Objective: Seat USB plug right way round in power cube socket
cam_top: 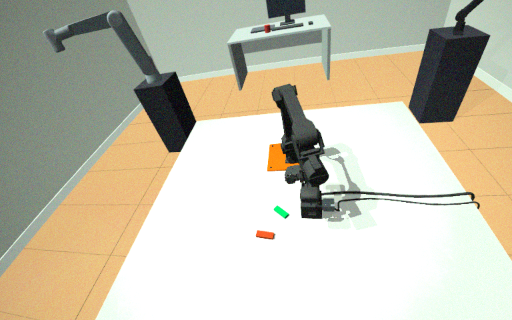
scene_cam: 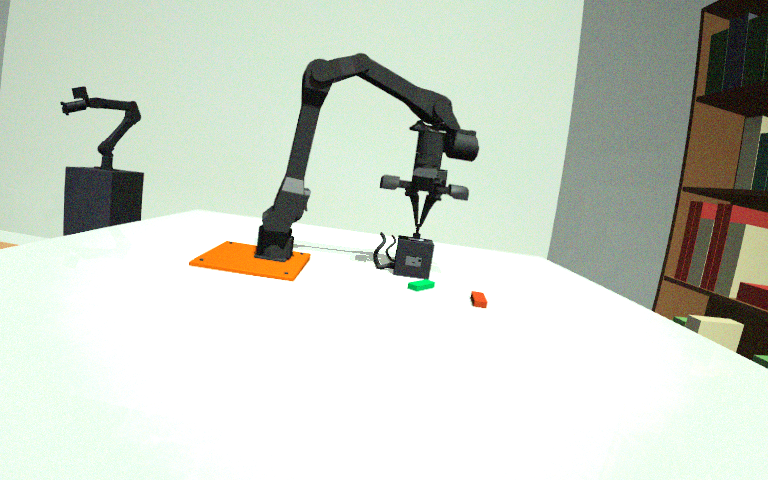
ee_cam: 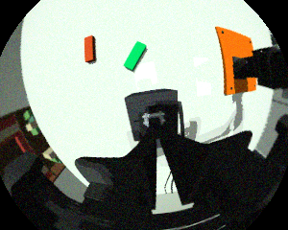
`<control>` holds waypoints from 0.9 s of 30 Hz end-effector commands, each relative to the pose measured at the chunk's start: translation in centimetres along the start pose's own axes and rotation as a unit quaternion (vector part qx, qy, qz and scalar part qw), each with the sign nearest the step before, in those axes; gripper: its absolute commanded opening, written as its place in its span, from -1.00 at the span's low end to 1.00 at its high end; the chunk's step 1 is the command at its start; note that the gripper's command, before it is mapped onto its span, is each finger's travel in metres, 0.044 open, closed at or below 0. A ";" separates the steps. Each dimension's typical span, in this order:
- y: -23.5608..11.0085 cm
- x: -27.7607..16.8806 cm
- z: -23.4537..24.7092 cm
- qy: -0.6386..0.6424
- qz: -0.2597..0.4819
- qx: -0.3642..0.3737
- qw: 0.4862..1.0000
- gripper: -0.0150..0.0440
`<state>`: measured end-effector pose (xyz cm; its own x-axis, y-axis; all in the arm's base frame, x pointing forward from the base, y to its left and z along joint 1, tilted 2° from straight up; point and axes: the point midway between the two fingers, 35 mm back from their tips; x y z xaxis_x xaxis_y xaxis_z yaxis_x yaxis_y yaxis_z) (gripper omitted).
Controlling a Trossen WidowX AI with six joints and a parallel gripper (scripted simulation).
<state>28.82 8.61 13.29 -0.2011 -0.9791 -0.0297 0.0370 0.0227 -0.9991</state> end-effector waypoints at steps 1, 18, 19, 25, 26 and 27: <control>0.1 0.0 0.0 0.002 0.000 0.000 1.000 -0.49; 0.1 0.0 0.0 0.002 0.000 0.000 1.000 -0.49; 0.1 0.0 0.0 0.002 0.000 0.000 1.000 -0.49; 0.0 0.0 0.0 0.000 0.000 0.000 1.000 -0.17; 0.0 0.0 0.0 0.000 0.000 0.000 1.000 -0.17; 0.0 0.0 0.0 0.000 0.000 0.000 1.000 -0.17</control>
<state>28.83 8.61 13.26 -0.2011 -0.9791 -0.0303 0.0376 0.0231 -0.9990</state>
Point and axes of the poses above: the point midway between the two fingers, 35 mm back from their tips, its own y axis out along the fingers, its own z axis across the jaws, x = y × z, and after that the axes turned 10 degrees about y, right-handed
